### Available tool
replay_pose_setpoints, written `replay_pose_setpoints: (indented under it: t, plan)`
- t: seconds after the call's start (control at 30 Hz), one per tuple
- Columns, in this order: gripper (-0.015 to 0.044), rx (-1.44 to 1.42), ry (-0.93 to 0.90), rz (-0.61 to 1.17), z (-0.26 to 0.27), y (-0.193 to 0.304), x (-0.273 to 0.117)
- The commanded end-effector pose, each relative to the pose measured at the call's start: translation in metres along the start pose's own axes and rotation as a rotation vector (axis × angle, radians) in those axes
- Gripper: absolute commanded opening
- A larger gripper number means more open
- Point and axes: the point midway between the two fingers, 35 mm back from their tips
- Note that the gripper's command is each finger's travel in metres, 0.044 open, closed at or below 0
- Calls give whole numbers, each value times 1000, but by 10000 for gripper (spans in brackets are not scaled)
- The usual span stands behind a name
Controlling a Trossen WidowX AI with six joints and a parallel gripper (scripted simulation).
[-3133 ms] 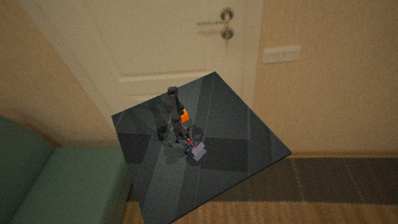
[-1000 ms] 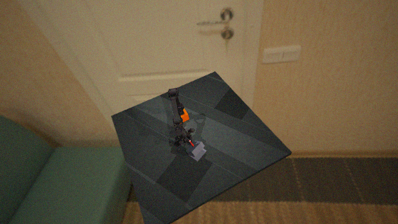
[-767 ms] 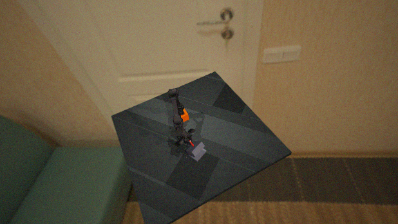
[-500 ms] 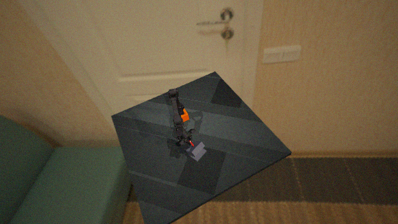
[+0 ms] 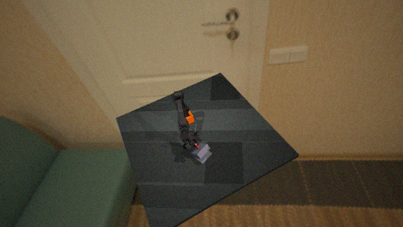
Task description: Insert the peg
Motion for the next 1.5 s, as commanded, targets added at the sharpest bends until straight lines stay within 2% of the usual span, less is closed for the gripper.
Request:
replay_pose_setpoints:
  t: [0.0,0.37,0.93,1.47]
  plan:
    - [0,4,-1,-1,0,-2,2]
    - [0,-1,0,1,0,0,1]
    - [440,0,0,0,1,0,-3]
    - [440,3,-2,-6,3,2,-32]
Point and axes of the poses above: the point midway between the two fingers, 35 mm back from their tips, its own x axis out along the fingers, its own z axis across the jaws, y = z × x, and after that the axes turned 15 degrees about x, right-handed
